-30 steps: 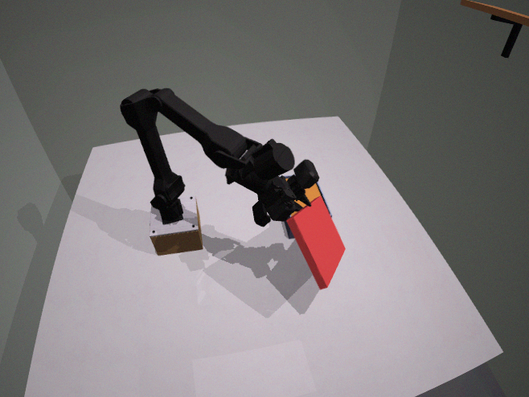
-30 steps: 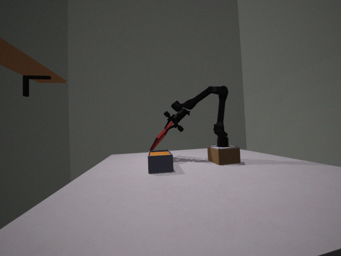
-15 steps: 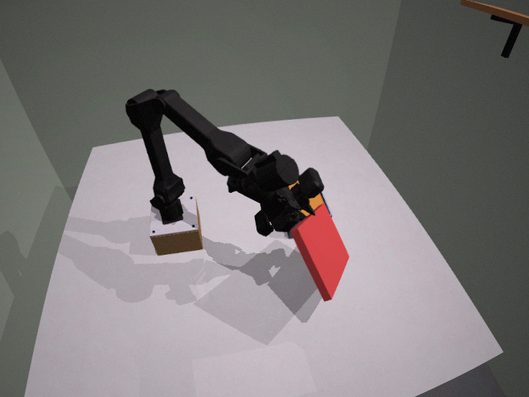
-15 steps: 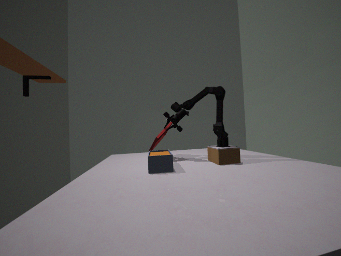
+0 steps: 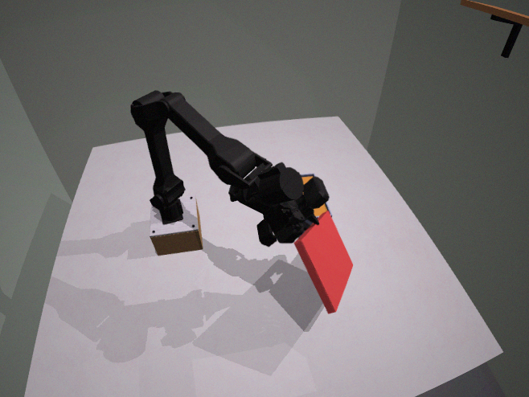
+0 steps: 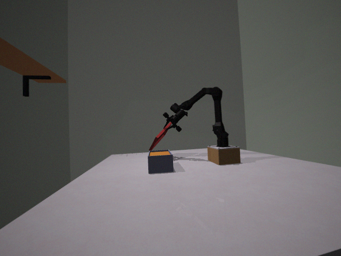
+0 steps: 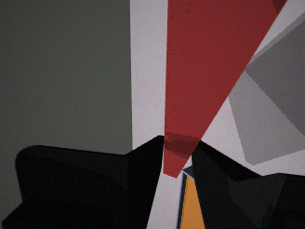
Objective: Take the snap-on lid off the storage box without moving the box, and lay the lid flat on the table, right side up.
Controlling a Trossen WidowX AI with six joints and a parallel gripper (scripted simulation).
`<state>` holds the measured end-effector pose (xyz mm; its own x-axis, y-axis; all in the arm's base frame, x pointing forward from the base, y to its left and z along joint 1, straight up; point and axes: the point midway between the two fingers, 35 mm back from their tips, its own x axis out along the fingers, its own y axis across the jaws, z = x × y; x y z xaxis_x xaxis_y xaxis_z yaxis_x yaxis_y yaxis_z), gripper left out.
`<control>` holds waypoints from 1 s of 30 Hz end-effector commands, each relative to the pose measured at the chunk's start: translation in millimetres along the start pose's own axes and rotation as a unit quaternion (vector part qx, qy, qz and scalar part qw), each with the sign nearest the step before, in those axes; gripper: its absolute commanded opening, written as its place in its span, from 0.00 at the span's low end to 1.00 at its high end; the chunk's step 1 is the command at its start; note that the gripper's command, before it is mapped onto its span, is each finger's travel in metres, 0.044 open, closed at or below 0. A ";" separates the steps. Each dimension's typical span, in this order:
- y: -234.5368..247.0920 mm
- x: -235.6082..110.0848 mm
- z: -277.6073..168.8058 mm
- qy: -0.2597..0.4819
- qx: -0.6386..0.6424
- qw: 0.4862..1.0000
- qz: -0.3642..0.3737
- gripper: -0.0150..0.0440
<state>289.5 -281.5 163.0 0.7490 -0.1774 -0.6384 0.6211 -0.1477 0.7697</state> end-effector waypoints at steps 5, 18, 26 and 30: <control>7.3 -1.9 17.4 -0.001 -0.007 1.000 0.009 0.25; 4.4 -0.5 17.7 -0.001 -0.007 1.000 0.009 0.25; -5.4 5.6 16.7 -0.001 -0.007 1.000 0.009 0.25; -9.1 8.5 16.5 -0.001 -0.007 1.000 0.009 0.25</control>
<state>285.4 -298.0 152.4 0.7519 -0.1834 -0.6333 0.6172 -0.1417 0.7739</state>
